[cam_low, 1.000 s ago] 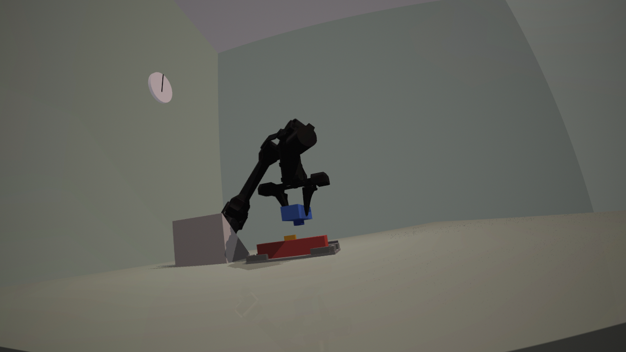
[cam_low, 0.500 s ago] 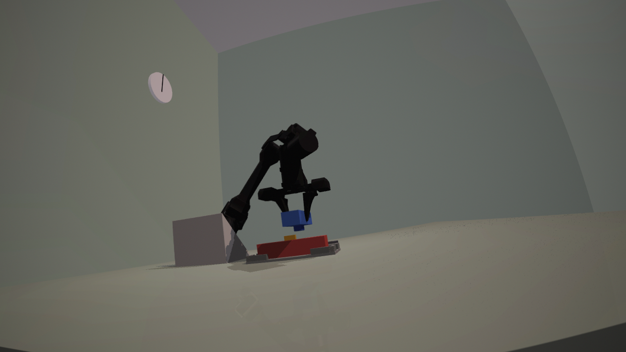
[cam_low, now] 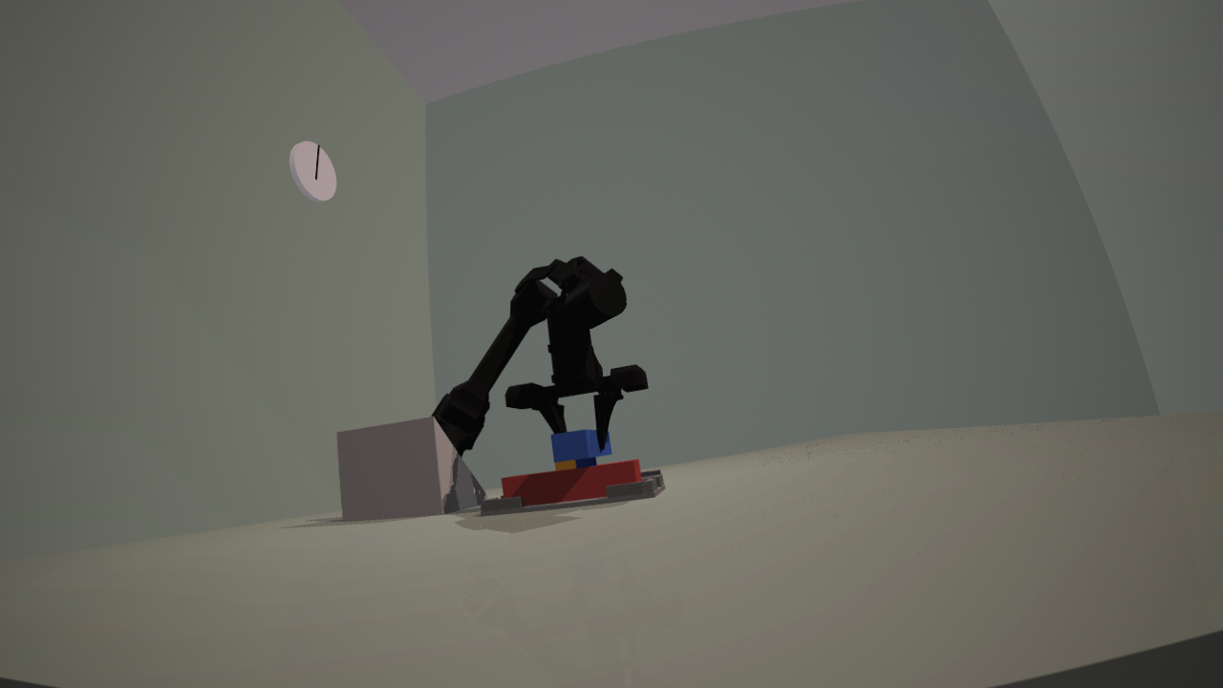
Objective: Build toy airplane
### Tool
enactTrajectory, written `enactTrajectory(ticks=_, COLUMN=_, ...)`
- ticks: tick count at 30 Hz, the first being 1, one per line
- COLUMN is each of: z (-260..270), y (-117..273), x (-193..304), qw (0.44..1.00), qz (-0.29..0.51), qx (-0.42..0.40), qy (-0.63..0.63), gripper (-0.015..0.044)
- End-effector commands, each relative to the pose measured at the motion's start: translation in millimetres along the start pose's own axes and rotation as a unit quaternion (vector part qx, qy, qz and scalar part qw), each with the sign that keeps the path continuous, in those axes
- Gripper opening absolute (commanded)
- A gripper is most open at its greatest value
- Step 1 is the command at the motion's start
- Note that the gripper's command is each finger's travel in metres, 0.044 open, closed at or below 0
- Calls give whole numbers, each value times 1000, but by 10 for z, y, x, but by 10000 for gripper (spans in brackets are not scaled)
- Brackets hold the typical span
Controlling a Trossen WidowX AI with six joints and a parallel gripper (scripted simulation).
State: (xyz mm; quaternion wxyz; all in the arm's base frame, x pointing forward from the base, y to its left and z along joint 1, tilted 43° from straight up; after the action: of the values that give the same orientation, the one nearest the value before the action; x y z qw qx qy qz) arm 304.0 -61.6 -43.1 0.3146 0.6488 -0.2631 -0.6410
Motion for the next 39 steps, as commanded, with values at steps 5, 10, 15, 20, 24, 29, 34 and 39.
enactTrajectory(ticks=5, z=1, y=-10, x=-1, qw=1000, qz=0, qx=0, qy=0, gripper=190)
enactTrajectory(ticks=10, z=1, y=-10, x=-1, qw=1000, qz=0, qx=0, qy=0, gripper=78)
enactTrajectory(ticks=15, z=1, y=-10, x=-1, qw=1000, qz=0, qx=0, qy=0, gripper=157)
enactTrajectory(ticks=20, z=1, y=-10, x=-1, qw=1000, qz=0, qx=0, qy=0, gripper=288)
enactTrajectory(ticks=24, z=1, y=-10, x=-1, qw=1000, qz=0, qx=0, qy=0, gripper=393)
enactTrajectory(ticks=29, z=1, y=-10, x=-1, qw=1000, qz=0, qx=0, qy=0, gripper=440)
enactTrajectory(ticks=34, z=-9, y=79, x=6, qw=1000, qz=0, qx=0, qy=-1, gripper=440)
enactTrajectory(ticks=39, z=-3, y=759, x=16, qw=1000, qz=0, qx=1, qy=-4, gripper=440)
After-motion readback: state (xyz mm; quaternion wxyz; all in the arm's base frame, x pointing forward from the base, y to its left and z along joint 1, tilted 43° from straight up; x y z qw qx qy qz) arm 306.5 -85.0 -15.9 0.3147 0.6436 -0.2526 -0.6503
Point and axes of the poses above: the point midway between the two fingers, 35 mm back from their tips, its own y axis back along the fingers, its own z axis across the jaws, x = y × z, the point moved 1 cm from there along y, back along the fingers, and after that the axes turned 5 degrees about -y, right-handed, at the moved point
